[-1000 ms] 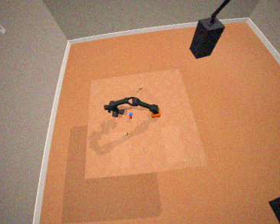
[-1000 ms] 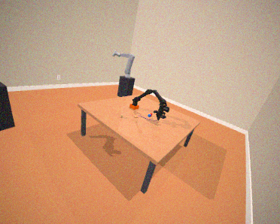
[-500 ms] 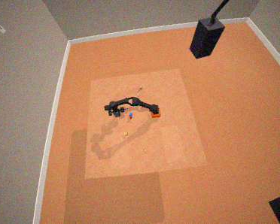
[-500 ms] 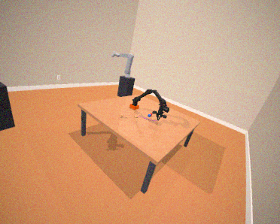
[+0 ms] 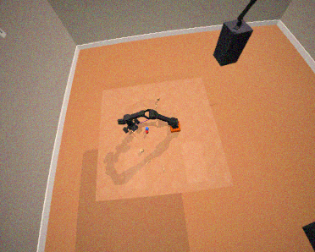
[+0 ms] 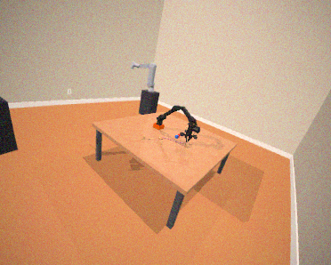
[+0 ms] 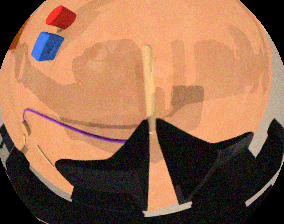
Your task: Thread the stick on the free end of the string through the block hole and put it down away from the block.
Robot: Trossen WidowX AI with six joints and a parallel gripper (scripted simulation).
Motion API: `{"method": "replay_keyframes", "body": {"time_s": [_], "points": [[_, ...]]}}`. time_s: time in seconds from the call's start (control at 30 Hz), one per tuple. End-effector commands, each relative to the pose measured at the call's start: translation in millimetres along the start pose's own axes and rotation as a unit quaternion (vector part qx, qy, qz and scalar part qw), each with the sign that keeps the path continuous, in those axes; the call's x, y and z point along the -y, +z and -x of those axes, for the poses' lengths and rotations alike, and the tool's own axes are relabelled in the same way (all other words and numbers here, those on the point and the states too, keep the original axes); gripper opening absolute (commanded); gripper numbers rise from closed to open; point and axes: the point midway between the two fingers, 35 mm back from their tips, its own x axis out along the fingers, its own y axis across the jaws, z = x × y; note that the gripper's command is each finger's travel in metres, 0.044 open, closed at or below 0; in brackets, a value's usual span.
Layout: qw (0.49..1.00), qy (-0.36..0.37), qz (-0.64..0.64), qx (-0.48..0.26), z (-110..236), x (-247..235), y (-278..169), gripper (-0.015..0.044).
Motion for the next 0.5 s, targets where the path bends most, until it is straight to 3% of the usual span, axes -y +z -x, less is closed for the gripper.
{"method": "replay_keyframes", "body": {"time_s": [0.0, 0.47], "points": [[0.999, -0.002, 0.052, 0.001, -0.7, 0.5, 1.6, 0.0], [0.965, -0.003, 0.261, 0.0, -3.6, 0.6, 5.4, 0.0]]}}
